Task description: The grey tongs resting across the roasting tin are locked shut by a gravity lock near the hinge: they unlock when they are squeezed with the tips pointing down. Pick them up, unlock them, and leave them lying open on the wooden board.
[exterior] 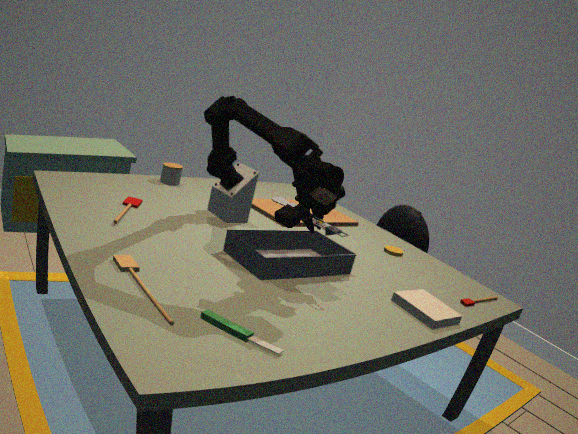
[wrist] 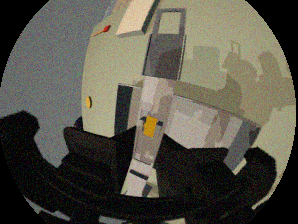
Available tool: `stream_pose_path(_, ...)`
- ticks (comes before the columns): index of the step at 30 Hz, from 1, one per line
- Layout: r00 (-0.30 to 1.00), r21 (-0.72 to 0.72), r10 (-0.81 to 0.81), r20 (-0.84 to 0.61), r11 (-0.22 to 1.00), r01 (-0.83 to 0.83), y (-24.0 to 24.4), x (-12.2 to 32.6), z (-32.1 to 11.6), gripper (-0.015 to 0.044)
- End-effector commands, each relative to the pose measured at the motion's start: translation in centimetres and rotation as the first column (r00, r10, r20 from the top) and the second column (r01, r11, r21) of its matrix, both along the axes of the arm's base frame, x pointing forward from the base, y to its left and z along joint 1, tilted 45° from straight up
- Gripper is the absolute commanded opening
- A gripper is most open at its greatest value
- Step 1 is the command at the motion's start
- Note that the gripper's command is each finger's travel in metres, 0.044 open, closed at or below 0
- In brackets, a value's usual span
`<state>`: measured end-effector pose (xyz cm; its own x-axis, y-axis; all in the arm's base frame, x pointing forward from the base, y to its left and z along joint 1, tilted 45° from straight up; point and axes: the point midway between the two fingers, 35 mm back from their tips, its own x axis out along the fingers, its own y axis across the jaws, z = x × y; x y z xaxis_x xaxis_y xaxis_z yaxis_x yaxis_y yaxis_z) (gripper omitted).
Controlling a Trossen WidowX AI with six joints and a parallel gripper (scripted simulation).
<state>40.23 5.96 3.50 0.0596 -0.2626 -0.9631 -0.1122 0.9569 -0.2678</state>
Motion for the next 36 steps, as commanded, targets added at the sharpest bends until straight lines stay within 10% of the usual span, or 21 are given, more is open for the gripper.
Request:
stream_pose_path(1, 1.0, -0.01, -0.005, 0.003, 1.0, 0.005, 0.2, 0.0, 0.2, -0.015)
stream_pose_path(18, 0.998, -0.471, -0.005, 0.063, 0.882, 0.034, -0.5, 0.3, 0.4, -0.015)
stream_pose_path(36, 0.998, -0.47, 0.069, 0.002, 0.881, -0.06, 2.8, -0.4, -1.6, -0.015)
